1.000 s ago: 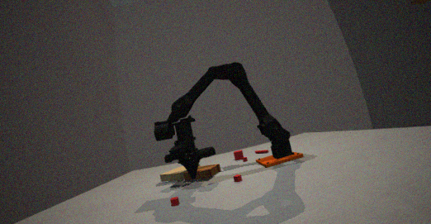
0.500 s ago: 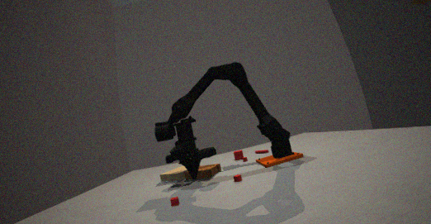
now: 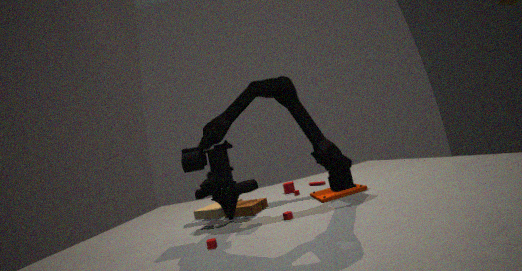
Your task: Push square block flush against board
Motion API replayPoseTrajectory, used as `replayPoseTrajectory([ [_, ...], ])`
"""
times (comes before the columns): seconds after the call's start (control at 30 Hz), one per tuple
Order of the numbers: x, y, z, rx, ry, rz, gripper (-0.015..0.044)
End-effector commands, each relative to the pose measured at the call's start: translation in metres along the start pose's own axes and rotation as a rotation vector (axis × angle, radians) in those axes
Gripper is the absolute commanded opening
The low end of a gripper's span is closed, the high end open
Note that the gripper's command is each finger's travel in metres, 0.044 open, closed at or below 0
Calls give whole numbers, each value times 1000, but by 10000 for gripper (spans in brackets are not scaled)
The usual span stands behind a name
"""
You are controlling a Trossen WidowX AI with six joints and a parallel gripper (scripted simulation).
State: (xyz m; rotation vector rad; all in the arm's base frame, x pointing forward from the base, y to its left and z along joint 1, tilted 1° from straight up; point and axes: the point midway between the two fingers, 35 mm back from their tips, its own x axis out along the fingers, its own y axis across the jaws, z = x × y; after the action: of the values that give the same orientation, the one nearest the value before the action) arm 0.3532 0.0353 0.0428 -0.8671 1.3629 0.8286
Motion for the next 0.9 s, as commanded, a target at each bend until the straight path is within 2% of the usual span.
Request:
replayPoseTrajectory([
  [0.0,-2,-2,9,1,0,-8,0],
  [0.33,-1,1,16,-1,-1,0,0],
  [0.57,-55,1,16,0,-1,-8,0],
  [0.87,-54,3,13,48,-6,-8,0],
])
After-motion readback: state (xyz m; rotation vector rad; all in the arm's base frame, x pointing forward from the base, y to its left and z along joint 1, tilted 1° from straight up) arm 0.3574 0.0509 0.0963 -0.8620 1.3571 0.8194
